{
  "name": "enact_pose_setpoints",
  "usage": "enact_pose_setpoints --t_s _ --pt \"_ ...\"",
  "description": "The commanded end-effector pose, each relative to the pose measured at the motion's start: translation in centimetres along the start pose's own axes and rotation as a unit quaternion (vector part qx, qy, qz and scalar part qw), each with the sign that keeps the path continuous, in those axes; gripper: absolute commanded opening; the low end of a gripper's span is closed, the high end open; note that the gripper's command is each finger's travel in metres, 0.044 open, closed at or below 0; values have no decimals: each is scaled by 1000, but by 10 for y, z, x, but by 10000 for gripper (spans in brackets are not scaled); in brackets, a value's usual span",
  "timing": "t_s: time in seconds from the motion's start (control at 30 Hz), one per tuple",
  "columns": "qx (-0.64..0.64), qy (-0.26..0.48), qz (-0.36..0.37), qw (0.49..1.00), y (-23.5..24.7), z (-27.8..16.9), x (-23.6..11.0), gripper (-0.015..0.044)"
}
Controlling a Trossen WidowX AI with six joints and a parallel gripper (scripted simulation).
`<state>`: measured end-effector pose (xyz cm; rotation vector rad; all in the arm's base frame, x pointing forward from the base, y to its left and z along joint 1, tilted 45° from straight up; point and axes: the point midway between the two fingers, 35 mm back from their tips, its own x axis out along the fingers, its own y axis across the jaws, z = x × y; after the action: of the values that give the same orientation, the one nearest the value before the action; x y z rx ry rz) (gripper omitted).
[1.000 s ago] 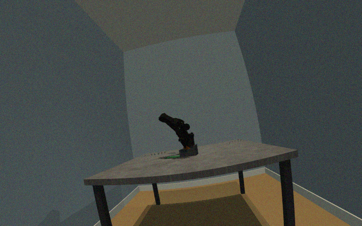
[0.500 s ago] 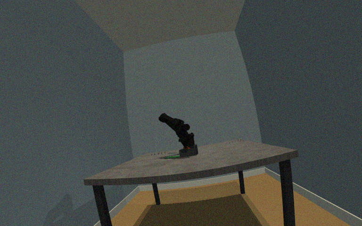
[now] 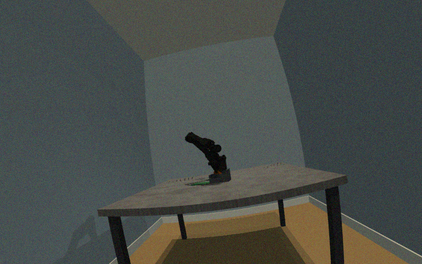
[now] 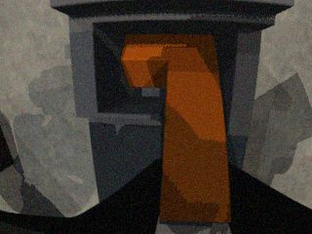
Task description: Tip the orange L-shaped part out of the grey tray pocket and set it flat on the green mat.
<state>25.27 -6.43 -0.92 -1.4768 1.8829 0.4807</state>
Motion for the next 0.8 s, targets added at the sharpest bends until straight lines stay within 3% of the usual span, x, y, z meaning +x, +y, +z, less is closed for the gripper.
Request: enact_pose_setpoints --t_s 0.0,0.77 --pt "2 -1 -2 1000 -1 1 -5 0" --pt "0 0 -3 1000 -1 1 -42 0"
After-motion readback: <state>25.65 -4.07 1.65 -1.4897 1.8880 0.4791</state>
